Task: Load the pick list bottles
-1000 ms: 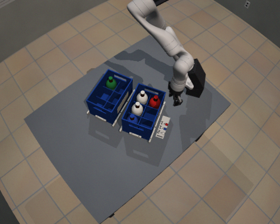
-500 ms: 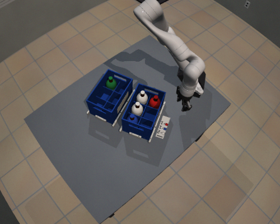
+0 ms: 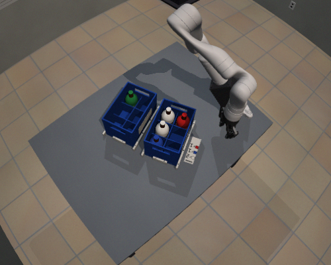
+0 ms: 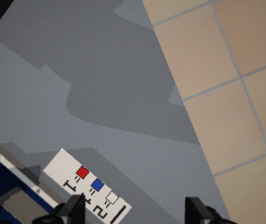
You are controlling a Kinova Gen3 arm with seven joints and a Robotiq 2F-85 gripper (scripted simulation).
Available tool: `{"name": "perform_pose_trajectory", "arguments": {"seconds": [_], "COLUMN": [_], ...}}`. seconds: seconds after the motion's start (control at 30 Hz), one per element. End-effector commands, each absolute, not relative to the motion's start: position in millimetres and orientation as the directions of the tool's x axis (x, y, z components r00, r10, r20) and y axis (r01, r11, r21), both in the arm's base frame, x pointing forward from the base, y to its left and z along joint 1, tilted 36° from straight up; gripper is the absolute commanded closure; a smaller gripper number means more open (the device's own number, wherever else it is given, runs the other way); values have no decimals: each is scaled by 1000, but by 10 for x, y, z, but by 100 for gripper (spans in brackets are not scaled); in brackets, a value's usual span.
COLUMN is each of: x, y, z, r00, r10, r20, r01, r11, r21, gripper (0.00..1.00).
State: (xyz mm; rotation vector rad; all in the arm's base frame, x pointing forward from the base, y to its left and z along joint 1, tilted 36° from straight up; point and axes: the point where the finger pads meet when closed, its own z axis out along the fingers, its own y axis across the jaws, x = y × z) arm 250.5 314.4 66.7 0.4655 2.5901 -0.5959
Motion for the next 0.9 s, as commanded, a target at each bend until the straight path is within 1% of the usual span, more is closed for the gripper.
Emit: {"name": "perform_pose_trajectory", "arguments": {"seconds": [0.0,0.53,0.87], "x": [2491,2443,2443], "y": [3373,4052,4052], "z": [643,560,560], "r00": [-847,-847,-847], "r10": [220,220,220], "r20": [-485,-484,-484], "r01": [410,410,410], "r11": [850,850,850], "r21": [-330,-330,-330], "gripper": [33,33,33]}}
